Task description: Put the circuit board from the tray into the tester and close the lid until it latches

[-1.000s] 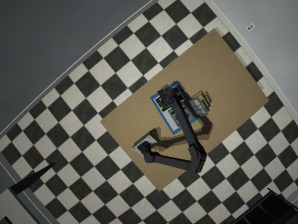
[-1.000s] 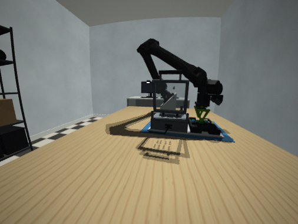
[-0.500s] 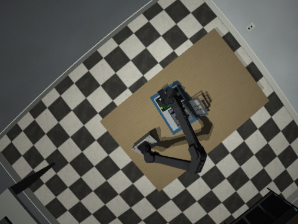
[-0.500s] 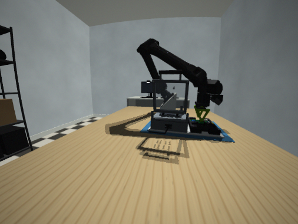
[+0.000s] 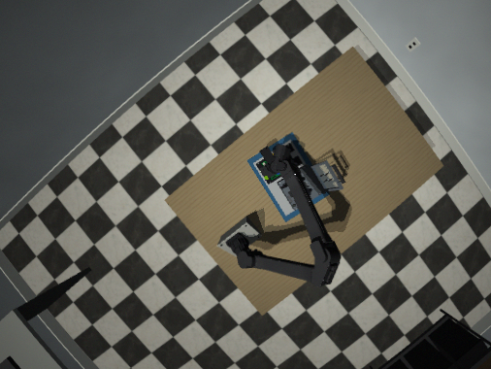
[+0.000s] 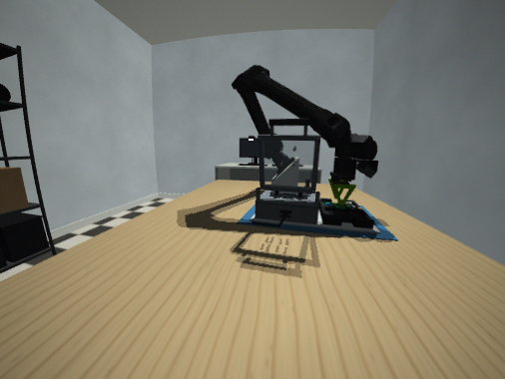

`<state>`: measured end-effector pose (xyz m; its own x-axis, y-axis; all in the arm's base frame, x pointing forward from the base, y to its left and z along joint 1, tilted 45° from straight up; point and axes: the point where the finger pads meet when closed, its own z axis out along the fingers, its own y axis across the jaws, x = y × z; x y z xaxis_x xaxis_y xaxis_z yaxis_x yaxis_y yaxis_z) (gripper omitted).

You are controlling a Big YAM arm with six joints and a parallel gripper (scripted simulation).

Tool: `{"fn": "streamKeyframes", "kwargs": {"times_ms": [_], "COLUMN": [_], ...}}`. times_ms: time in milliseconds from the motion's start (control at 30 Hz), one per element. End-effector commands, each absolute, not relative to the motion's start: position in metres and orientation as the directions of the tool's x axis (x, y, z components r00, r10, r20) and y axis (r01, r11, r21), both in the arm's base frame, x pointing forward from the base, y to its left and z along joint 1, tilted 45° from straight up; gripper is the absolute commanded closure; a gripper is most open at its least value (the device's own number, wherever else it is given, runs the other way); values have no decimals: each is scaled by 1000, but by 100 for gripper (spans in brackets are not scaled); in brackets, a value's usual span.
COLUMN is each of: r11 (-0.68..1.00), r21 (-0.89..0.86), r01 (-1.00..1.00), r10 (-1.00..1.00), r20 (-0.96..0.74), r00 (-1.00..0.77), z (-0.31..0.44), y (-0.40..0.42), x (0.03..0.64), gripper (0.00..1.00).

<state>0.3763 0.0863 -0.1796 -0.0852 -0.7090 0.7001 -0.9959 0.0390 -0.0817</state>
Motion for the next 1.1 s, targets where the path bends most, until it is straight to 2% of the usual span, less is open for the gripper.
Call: {"fn": "streamKeyframes", "kwargs": {"times_ms": [0,1067], "r11": [42,42], "r21": [-119,-96], "r01": [-992,-995], "r10": [-726,-716], "r20": [678,691], "r00": [-112,-97], "z": [-169,-190], "y": [91,76], "x": [394,386], "gripper": [8,8]}}
